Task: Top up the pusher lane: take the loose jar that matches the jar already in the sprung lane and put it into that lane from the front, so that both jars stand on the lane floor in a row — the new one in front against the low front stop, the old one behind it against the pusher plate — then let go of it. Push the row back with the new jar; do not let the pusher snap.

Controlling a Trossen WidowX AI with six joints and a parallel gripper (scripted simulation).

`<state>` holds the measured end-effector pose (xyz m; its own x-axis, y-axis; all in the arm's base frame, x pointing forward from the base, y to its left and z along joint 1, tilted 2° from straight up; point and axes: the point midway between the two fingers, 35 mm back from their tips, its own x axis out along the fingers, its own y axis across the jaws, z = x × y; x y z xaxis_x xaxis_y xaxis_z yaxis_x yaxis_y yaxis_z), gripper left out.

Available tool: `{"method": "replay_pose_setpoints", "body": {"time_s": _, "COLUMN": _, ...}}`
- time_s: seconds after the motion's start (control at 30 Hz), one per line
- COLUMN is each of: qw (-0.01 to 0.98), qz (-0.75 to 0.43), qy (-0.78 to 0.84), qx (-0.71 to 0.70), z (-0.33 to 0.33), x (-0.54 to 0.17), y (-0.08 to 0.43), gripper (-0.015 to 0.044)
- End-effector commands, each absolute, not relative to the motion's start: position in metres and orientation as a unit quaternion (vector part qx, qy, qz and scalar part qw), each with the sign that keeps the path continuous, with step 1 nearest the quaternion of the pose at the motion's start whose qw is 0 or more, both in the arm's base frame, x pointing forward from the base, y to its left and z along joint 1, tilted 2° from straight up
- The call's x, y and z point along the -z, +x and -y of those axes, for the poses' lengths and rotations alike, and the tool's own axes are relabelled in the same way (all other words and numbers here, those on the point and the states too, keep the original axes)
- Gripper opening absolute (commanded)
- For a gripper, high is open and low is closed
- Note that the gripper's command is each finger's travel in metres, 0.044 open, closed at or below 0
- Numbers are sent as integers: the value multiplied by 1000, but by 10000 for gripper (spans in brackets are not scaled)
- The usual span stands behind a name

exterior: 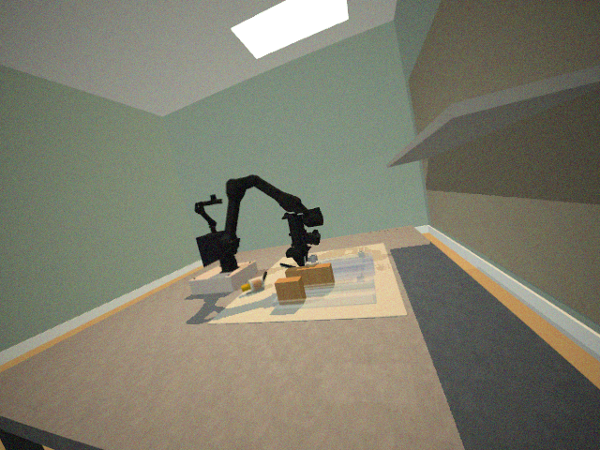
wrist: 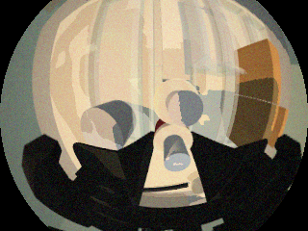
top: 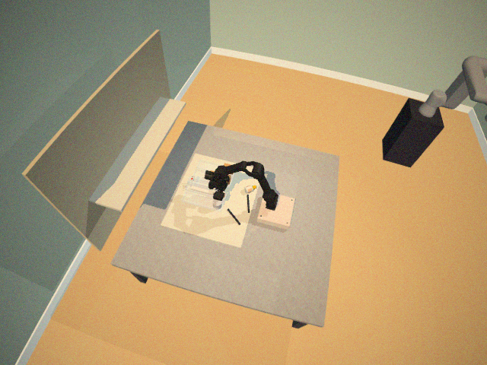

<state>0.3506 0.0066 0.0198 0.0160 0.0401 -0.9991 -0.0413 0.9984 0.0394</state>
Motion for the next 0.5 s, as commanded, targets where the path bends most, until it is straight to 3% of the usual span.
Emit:
{"method": "replay_pose_setpoints", "body": {"time_s": 0.0, "qw": 721, "qz": -692, "qy": 1, "qx": -26, "z": -7, "x": -20, "y": 355, "gripper": 0}}
{"method": "replay_pose_setpoints", "body": {"time_s": 0.47, "qw": 721, "qz": -693, "qy": 1, "qx": -26, "z": -6, "x": -20, "y": 353, "gripper": 0}}
